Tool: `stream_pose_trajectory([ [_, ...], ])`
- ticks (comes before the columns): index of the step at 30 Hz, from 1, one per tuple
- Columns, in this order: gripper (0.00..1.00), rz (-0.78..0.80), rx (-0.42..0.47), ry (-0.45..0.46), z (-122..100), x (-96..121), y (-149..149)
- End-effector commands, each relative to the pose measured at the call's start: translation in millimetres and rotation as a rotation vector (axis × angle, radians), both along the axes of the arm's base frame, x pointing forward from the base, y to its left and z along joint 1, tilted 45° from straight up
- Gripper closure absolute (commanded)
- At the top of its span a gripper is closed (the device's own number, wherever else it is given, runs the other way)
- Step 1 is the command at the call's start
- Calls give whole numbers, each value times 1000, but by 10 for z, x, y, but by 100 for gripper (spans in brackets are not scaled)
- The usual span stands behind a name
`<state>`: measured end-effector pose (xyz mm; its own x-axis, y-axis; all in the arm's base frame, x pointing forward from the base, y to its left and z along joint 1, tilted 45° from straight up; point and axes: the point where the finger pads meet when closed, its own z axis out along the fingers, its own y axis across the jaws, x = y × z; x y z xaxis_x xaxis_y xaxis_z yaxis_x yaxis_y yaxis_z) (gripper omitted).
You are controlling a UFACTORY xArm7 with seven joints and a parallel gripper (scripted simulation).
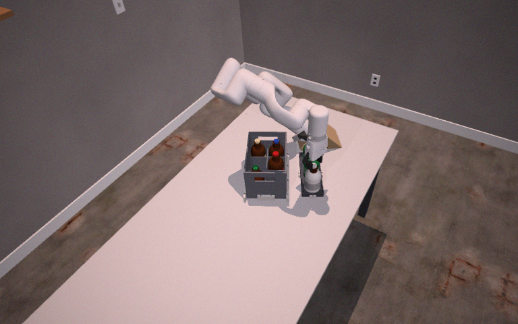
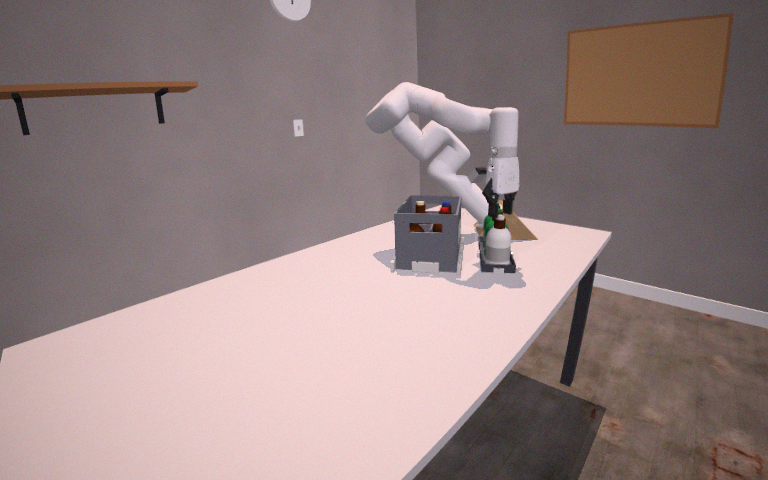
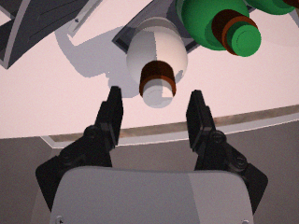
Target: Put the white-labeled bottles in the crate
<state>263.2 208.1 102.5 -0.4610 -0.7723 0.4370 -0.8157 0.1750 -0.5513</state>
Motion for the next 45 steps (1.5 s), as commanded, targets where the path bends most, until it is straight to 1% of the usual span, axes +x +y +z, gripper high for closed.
stream_pose_trajectory([
  [1, 35, 3, 3, -1, -33, 20, -17],
  [20, 35, 3, 3, -1, -148, 77, -115],
  [42, 35, 3, 3, -1, -162, 83, -127],
  [43, 100, 3, 3, -1, -162, 83, -127],
  [45, 100, 3, 3, -1, -162, 83, -127],
])
